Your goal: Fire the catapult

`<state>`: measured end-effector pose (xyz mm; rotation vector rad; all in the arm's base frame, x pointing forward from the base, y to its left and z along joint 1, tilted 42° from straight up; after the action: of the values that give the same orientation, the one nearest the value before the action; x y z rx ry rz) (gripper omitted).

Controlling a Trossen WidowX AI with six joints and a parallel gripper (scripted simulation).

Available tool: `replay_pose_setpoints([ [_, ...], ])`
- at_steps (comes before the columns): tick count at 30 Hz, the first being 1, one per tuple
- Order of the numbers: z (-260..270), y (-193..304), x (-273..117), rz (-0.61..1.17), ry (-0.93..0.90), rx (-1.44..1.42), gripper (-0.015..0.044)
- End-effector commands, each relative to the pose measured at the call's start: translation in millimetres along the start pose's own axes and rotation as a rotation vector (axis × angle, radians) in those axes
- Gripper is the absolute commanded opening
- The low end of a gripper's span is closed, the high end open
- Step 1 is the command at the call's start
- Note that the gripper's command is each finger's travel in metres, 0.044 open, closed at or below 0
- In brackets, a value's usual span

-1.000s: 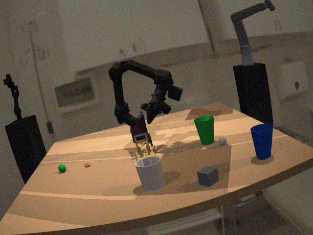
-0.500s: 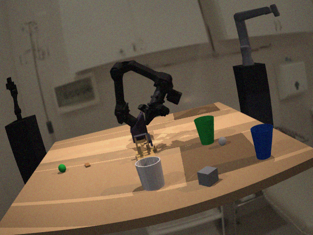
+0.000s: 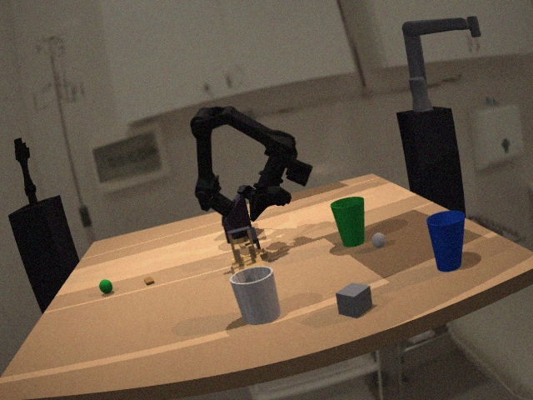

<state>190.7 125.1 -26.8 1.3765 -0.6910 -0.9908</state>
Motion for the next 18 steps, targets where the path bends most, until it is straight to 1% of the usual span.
replay_pose_setpoints([
  [1, 2, -4, 5, 0.004, 0.003, -0.009, 0.0],
  [18, 7, -23, 25, 0.005, 0.003, -0.009, 0.0],
])
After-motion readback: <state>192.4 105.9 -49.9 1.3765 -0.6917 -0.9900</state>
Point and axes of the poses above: the point midway between the two fingers, 35 mm back from their tips, its own x axis out along the fingers, its own z axis across the jaws, y = z × x, the point moved 3 cm from there along -x, back along the fingers, and after that the axes turned 14 degrees about x, right-handed, at the moved point
